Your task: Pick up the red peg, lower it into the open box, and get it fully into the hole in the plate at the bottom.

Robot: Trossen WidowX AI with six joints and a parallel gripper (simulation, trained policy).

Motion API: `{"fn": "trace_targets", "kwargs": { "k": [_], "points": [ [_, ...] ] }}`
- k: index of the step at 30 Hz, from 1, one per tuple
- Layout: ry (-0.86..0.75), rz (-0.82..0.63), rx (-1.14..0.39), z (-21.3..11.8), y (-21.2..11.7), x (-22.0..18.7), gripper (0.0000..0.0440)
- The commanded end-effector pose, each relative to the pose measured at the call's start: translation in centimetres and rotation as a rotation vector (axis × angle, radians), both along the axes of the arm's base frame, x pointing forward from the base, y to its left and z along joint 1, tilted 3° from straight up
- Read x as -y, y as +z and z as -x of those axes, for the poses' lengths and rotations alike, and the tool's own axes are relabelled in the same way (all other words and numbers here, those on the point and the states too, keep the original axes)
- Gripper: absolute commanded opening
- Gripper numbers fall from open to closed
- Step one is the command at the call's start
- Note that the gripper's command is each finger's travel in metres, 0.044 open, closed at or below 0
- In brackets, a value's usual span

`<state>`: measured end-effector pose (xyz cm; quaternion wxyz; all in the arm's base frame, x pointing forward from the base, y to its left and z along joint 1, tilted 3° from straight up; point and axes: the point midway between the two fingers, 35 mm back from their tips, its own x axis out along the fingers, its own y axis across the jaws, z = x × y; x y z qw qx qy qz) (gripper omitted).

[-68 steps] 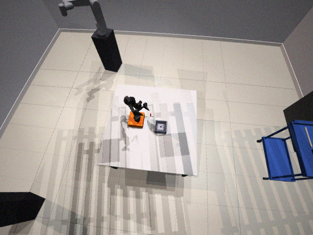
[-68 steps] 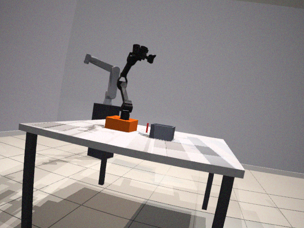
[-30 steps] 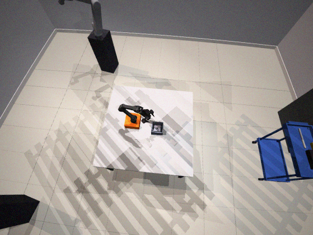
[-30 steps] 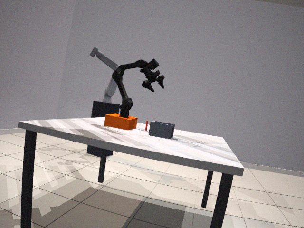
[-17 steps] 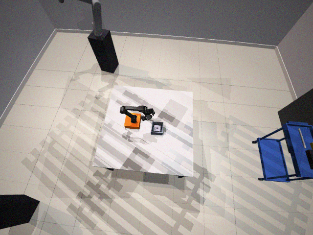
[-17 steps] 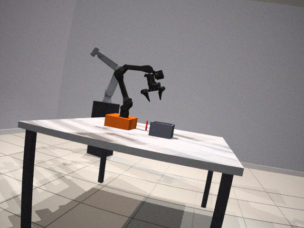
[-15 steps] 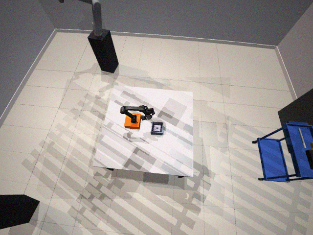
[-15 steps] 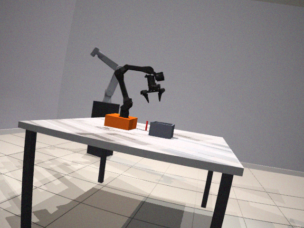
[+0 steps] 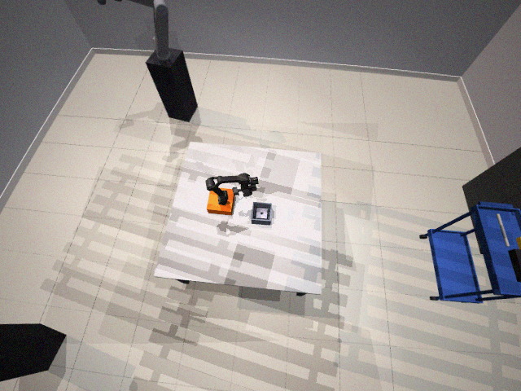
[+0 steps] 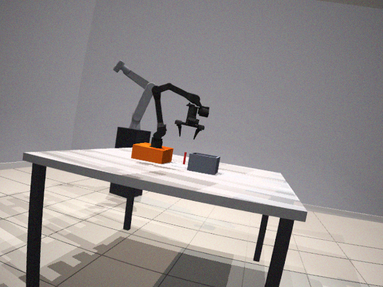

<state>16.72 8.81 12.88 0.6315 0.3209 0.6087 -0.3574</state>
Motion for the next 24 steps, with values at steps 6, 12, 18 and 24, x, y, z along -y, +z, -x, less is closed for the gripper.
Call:
{"fn": "trace_targets", "kwargs": {
  "k": [6,12,18,24],
  "points": [
    [-0.079,0.057,-0.087,1.2,-3.8,-1.6,0.044],
    [-0.099,0.062,-0.096,1.2,-6.5,-2.8,0.044],
    [-0.101,0.041,-0.078,0.8,-9.3,-3.9,0.044],
    [-0.099,0.008,-0.047,0.6,-11.9,-4.8,0.0439]
  ]
}}
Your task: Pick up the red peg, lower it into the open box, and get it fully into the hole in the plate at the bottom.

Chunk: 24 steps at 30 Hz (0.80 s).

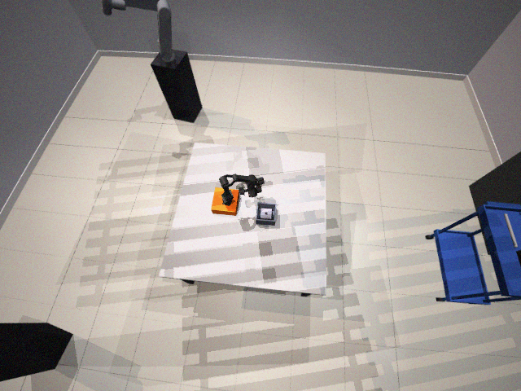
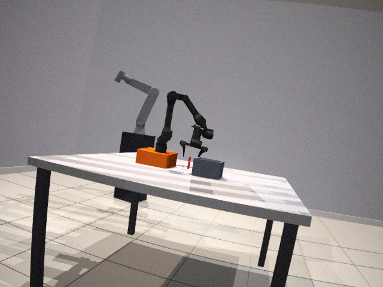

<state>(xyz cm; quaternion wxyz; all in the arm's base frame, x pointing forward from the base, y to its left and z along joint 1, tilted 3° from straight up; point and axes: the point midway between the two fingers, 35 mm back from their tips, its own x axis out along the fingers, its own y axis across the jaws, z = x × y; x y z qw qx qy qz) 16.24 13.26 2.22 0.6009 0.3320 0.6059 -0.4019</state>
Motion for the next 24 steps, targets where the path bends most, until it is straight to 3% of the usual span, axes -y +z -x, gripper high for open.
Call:
{"fn": "trace_targets", "kwargs": {
  "k": [1,6,9,24],
  "points": [
    [-0.006,-0.02,0.013,0.1,-1.7,-0.5,0.0439],
    [-0.007,-0.039,0.026,0.4,-3.3,-0.9,0.0425],
    [-0.012,-0.045,0.021,0.7,-4.0,-0.9,0.038],
    [-0.006,-0.104,-0.062,1.2,-4.8,-1.4,0.0005]
  ]
}}
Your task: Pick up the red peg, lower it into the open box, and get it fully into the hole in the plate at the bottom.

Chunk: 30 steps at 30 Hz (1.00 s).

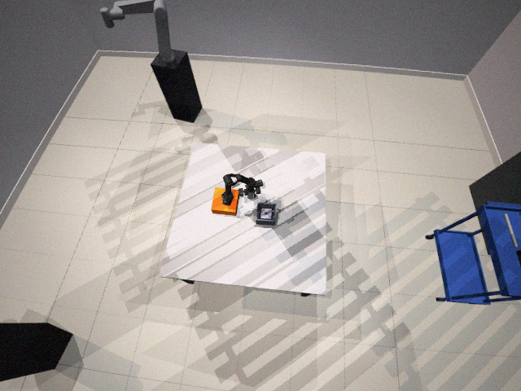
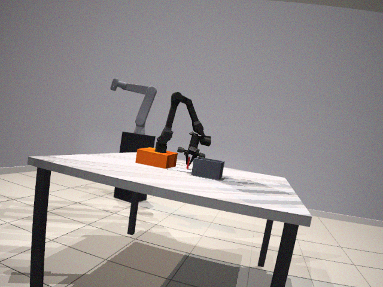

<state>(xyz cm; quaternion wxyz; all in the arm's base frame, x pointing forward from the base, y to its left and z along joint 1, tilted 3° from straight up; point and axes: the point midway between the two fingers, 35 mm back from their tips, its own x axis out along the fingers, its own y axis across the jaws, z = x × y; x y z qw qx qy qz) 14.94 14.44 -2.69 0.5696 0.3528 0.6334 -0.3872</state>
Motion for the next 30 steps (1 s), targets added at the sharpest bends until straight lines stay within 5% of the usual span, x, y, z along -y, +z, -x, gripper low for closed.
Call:
{"fn": "trace_targets", "kwargs": {
  "k": [1,30],
  "points": [
    [0.016,-0.017,-0.008,-0.2,0.3,-0.1,0.0],
    [0.259,0.032,0.219,-4.8,9.9,1.4,0.0005]
  ]
}}
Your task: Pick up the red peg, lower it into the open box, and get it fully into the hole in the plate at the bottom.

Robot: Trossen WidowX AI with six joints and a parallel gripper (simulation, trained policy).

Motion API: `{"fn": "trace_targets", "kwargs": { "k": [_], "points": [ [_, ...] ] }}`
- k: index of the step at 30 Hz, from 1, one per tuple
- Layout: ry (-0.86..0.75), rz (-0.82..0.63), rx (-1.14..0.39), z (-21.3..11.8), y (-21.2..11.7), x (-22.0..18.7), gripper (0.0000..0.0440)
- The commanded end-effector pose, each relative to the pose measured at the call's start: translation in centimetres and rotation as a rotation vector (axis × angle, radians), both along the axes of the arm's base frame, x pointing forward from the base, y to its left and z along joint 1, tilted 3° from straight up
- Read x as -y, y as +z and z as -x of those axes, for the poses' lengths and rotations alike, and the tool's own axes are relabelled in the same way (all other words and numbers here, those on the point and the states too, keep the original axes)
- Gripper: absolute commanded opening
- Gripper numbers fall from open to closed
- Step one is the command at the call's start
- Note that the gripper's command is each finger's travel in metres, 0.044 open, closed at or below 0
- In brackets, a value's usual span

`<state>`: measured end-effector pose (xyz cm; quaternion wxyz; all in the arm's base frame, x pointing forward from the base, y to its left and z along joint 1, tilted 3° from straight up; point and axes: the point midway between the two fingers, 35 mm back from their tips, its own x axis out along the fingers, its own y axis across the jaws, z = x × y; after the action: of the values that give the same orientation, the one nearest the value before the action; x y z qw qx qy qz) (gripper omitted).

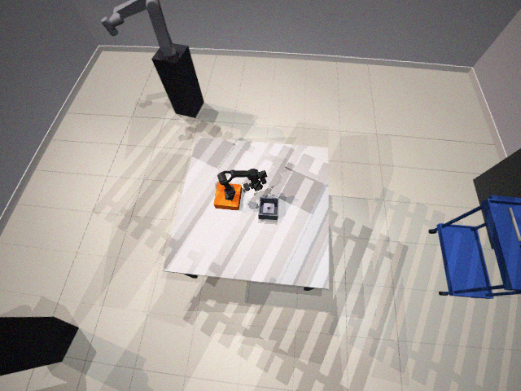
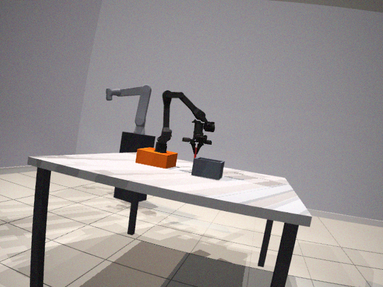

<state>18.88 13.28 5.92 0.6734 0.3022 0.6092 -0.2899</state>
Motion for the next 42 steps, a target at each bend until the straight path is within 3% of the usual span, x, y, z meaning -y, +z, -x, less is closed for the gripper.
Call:
{"fn": "trace_targets", "kwargs": {
  "k": [1,17,42],
  "points": [
    [0.024,0.005,0.039,-1.2,1.7,0.3,0.0004],
    [-0.009,0.021,0.134,-6.7,5.7,3.5,0.0],
    [-0.163,0.019,0.161,-13.0,4.9,10.6,0.0007]
  ]
}}
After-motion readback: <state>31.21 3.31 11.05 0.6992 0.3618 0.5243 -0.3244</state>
